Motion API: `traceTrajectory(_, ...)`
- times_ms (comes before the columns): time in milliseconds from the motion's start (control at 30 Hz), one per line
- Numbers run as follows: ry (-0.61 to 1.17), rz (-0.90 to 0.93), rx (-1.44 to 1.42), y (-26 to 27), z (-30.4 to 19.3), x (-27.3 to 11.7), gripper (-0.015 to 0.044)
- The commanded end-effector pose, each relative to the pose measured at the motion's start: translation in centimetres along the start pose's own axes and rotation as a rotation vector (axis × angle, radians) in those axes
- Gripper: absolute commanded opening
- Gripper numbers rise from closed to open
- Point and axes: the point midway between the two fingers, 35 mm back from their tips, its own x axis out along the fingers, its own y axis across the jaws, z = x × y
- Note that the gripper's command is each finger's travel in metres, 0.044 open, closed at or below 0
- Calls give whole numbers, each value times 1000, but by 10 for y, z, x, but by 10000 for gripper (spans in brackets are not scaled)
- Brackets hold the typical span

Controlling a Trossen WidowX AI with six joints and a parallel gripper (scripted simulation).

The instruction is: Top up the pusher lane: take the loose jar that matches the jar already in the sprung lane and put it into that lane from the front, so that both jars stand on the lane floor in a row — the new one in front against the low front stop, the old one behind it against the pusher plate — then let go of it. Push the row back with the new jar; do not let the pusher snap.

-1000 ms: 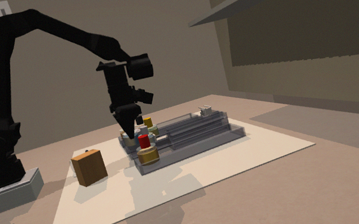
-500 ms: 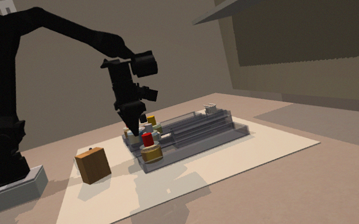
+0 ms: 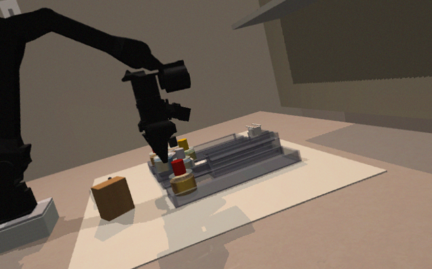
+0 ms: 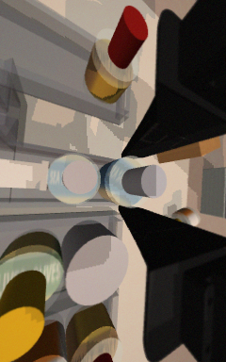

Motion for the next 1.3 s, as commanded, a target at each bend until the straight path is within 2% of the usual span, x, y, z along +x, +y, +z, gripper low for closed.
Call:
traceTrajectory(0,-40,-1,1,0,11,-6,0)
traceTrajectory(1267,-40,-1,1,0,15,-6,0)
